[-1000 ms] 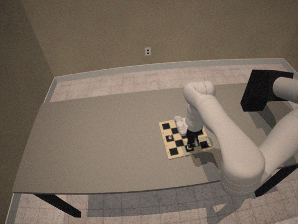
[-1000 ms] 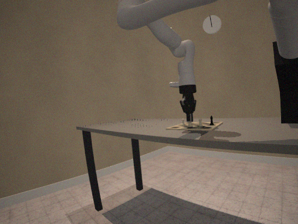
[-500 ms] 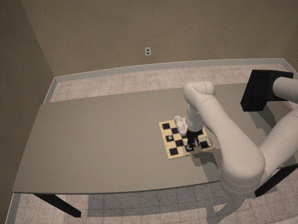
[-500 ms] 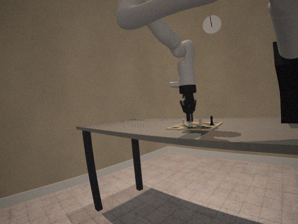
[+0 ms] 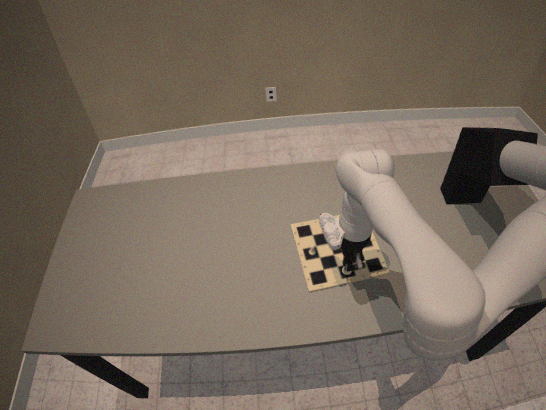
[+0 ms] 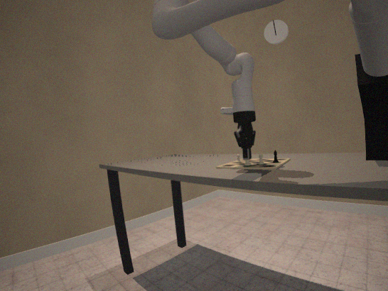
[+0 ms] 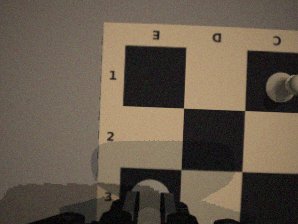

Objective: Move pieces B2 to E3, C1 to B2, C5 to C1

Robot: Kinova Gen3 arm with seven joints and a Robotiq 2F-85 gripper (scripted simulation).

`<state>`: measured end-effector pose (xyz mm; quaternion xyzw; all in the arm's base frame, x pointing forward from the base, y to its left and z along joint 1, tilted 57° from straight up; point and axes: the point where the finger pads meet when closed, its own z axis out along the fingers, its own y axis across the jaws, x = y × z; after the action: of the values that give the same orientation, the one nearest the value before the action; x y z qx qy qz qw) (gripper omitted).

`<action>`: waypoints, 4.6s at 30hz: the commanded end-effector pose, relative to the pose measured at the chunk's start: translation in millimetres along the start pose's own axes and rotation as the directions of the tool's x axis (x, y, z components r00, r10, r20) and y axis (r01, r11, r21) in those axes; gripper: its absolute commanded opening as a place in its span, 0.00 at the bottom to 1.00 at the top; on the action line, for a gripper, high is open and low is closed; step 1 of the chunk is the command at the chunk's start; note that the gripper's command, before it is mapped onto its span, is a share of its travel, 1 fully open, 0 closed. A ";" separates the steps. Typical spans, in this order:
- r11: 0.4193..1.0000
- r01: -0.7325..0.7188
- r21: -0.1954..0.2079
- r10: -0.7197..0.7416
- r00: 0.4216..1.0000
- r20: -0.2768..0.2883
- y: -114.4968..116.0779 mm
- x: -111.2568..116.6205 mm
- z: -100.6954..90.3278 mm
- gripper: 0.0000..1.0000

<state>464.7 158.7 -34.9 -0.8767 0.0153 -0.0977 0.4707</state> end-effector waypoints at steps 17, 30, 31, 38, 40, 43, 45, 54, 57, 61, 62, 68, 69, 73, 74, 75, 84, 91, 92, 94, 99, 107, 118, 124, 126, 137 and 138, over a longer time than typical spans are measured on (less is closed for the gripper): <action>1.000 0.000 -0.001 0.000 1.000 -0.001 0.3 0.3 0.2 0.00; 1.000 0.000 -0.001 0.000 1.000 -0.001 0.3 0.3 0.2 0.00; 1.000 0.000 -0.001 0.000 1.000 -0.001 0.3 0.3 0.2 0.00; 1.000 0.000 -0.001 0.000 1.000 -0.001 0.3 0.3 0.2 0.00; 1.000 0.000 -0.001 0.000 1.000 -0.001 0.3 0.3 0.2 0.00; 1.000 0.000 -0.001 0.000 1.000 -0.001 0.3 0.3 0.2 0.08; 1.000 0.000 -0.001 0.000 1.000 -0.001 0.3 0.3 0.2 0.16; 1.000 0.000 -0.001 0.000 1.000 -0.001 0.3 0.3 0.2 0.33; 1.000 0.000 -0.001 0.000 1.000 -0.001 0.3 0.3 0.2 0.41; 1.000 0.000 -0.001 0.000 1.000 -0.001 0.3 0.3 0.2 0.41; 1.000 0.000 -0.001 0.000 1.000 -0.001 0.3 0.3 0.2 0.41; 1.000 0.000 -0.001 0.000 1.000 -0.001 0.3 0.3 -0.6 0.41; 1.000 0.000 -0.001 0.000 1.000 -0.001 0.3 0.3 -1.6 0.41; 1.000 0.000 -0.001 0.000 1.000 -0.001 0.3 0.3 -11.2 0.41; 1.000 0.000 -0.001 0.000 1.000 -0.001 0.3 0.3 -15.0 0.41; 1.000 0.000 -0.001 0.000 1.000 -0.001 0.3 0.3 -19.2 0.41; 1.000 0.000 -0.001 0.000 1.000 -0.001 0.2 0.3 -56.5 0.41; 1.000 0.000 -0.001 0.000 1.000 -0.001 0.2 0.3 -84.7 0.41; 1.000 0.000 -0.001 0.000 1.000 -0.001 0.2 0.3 -86.7 0.41; 1.000 0.000 -0.001 0.000 1.000 -0.001 0.2 0.3 -89.1 0.41; 1.000 0.000 -0.001 0.000 1.000 -0.001 0.2 0.3 -89.8 0.41; 1.000 0.000 -0.001 0.000 1.000 -0.001 0.2 0.3 -89.8 1.00; 1.000 0.000 -0.001 0.000 1.000 -0.001 0.2 0.3 -89.8 1.00; 1.000 -0.012 -0.001 0.012 1.000 -0.001 2.3 2.4 -89.4 1.00; 1.000 -0.030 -0.001 0.030 1.000 -0.002 5.4 5.5 -88.7 1.00; 0.977 -0.213 -0.001 0.213 0.977 -0.005 36.3 35.2 -81.7 1.00; 0.971 -0.239 -0.001 0.239 0.971 -0.005 40.6 39.1 -80.6 1.00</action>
<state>485.1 72.0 -7.1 -0.8693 0.1101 -0.0499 0.4793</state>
